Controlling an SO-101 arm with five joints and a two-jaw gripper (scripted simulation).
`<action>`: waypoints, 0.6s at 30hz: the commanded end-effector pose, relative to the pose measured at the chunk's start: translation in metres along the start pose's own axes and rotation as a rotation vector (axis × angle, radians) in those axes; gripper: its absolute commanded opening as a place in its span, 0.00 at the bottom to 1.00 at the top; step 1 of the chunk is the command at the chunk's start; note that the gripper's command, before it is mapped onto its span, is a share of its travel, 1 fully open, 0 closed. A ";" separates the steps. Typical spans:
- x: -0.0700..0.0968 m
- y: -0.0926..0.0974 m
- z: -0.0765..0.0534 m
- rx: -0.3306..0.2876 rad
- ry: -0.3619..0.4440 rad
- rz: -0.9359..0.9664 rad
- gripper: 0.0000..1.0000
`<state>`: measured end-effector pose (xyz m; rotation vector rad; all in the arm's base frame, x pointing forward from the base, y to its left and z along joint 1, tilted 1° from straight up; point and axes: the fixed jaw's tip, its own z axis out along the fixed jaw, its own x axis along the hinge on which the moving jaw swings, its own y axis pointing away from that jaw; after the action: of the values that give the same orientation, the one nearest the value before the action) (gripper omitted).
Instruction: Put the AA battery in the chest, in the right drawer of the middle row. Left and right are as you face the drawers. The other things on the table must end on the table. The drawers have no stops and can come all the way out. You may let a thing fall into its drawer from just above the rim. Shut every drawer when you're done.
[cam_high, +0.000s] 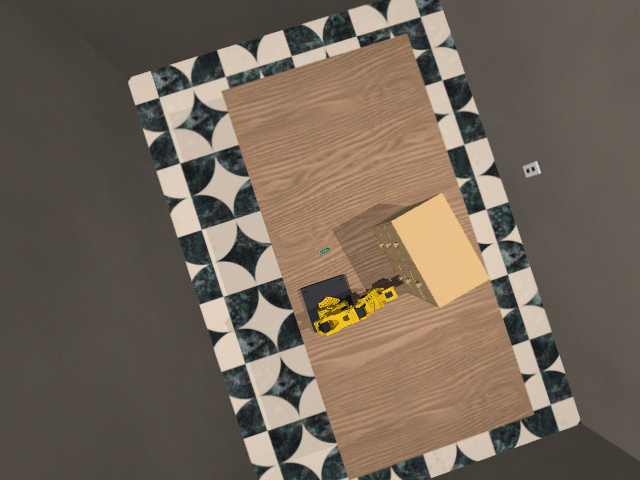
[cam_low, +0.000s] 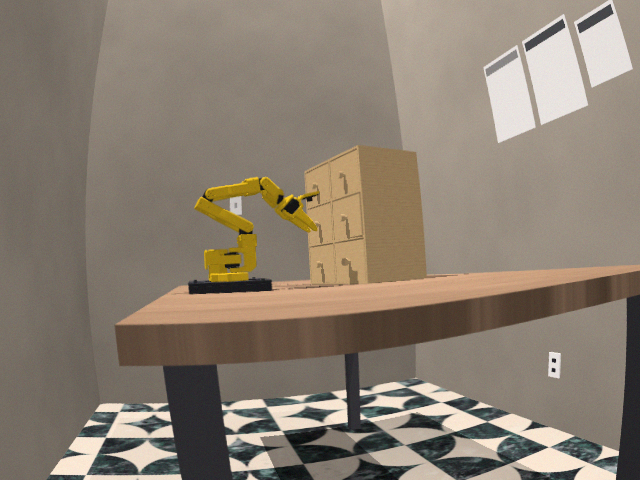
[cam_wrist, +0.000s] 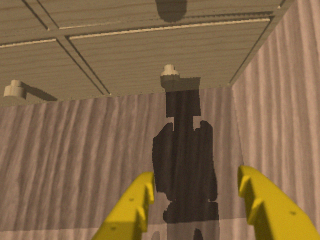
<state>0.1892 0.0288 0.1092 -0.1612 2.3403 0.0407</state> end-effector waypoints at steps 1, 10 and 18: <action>0.008 -0.002 -0.007 0.005 0.074 -0.001 0.21; 0.024 -0.002 -0.018 0.002 0.212 -0.002 0.21; 0.032 -0.002 -0.025 0.000 0.279 -0.003 0.21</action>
<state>0.1504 0.0235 0.1028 -0.1818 2.6097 0.0235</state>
